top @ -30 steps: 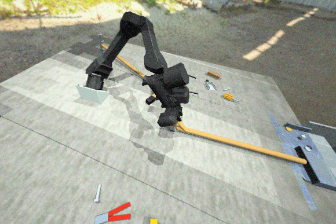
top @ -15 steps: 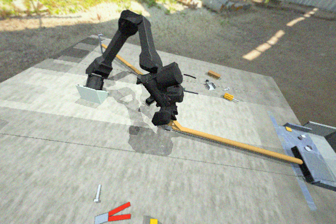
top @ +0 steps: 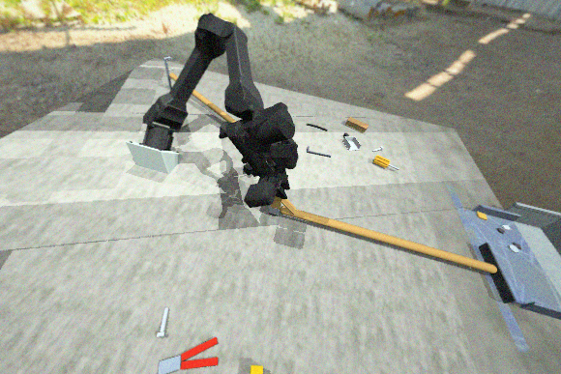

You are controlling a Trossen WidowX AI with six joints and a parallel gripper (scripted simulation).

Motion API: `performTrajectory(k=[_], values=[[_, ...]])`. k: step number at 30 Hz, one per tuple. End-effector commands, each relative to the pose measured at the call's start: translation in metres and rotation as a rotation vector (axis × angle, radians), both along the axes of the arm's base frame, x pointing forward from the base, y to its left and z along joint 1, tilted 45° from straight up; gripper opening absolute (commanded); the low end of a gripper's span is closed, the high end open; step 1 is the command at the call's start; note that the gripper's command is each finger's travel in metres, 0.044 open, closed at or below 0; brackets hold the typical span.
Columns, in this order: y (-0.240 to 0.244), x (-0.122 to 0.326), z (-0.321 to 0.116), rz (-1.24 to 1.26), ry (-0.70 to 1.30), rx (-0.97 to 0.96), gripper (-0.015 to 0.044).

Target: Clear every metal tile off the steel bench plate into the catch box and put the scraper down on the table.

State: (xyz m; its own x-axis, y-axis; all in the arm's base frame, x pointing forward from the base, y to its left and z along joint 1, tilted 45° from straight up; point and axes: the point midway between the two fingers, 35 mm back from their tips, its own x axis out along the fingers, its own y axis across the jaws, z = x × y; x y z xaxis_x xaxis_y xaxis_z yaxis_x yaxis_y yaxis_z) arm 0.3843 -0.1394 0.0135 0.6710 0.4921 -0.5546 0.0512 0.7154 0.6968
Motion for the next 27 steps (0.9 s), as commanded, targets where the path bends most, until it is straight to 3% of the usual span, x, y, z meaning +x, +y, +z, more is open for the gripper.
performTrajectory(k=[1, 27], values=[[-0.001, -0.004, 0.004, -0.001, -0.017, -0.008, 0.0000], [0.010, -0.035, 0.005, -0.004, -0.020, -0.004, 0.0000]])
